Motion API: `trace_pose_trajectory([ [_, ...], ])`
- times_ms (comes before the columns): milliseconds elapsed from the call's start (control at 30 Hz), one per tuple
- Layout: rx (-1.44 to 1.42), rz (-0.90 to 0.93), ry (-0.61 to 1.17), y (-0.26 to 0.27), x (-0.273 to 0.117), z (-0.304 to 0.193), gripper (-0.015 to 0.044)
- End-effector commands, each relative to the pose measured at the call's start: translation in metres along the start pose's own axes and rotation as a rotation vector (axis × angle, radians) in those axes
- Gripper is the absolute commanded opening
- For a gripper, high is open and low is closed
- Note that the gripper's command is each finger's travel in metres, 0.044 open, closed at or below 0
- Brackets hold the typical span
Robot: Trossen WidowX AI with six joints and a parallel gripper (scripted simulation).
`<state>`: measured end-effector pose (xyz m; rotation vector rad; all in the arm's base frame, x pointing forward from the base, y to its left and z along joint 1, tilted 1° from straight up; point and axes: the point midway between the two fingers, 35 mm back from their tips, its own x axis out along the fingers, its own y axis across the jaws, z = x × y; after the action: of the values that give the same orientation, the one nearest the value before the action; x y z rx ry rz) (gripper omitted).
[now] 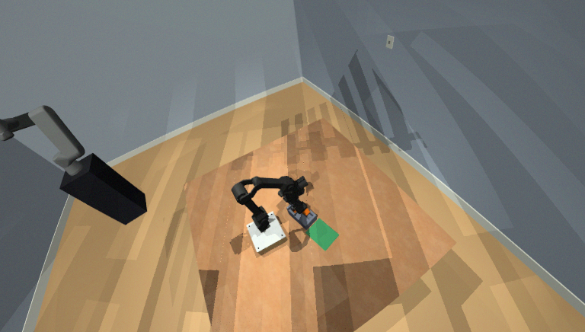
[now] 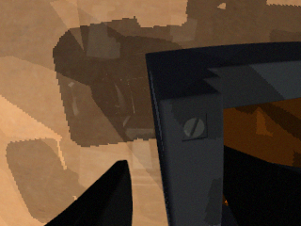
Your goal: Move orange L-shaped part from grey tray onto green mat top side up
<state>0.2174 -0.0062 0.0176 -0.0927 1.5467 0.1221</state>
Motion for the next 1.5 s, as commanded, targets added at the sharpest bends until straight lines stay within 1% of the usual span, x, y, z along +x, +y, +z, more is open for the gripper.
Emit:
trace_pose_trajectory([
  [0,0.002,-0.005,-0.003,0.007,-0.009,0.001,0.018],
  [200,0.002,-0.005,-0.003,0.007,-0.01,0.001,0.018],
  [267,0.002,-0.005,-0.003,0.006,-0.017,0.002,0.018],
  [367,0.002,-0.005,-0.003,0.002,-0.041,0.005,0.018],
  [500,0.002,-0.006,-0.003,-0.004,-0.093,0.002,0.018],
  [567,0.002,-0.006,-0.003,-0.005,-0.103,0.0,0.018],
  [1467,0.008,-0.003,0.003,-0.004,-0.1,0.001,0.018],
])
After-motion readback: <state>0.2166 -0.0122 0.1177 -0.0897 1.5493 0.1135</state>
